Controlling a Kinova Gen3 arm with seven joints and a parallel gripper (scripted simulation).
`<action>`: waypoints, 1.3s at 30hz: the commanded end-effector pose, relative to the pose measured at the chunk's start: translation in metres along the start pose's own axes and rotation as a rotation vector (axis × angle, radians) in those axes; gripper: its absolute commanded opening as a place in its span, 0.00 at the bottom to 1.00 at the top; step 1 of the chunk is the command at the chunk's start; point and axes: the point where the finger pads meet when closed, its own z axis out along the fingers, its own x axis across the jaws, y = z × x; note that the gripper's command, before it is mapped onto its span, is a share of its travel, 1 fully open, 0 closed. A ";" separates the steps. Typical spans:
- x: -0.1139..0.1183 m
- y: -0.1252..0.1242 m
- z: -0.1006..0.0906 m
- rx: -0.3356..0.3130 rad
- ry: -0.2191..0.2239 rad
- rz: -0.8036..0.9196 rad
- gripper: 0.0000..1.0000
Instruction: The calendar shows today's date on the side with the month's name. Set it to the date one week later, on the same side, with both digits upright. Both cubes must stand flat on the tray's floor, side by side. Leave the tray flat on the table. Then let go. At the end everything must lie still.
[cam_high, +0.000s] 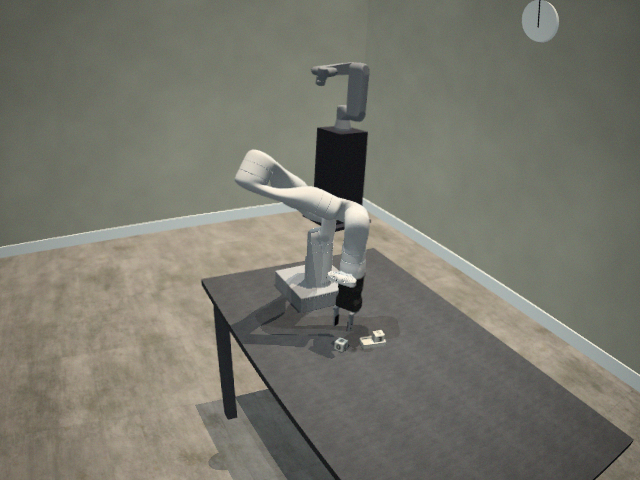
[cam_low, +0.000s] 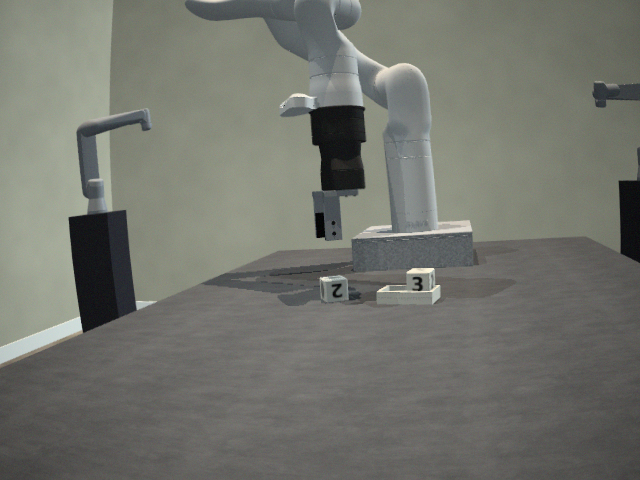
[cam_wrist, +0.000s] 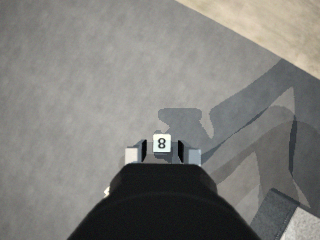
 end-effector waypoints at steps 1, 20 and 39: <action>0.000 0.001 0.003 -0.001 0.000 -0.002 0.90; 0.000 0.002 0.029 -0.001 0.000 -0.002 0.90; -0.001 0.002 0.045 -0.001 0.000 -0.002 0.90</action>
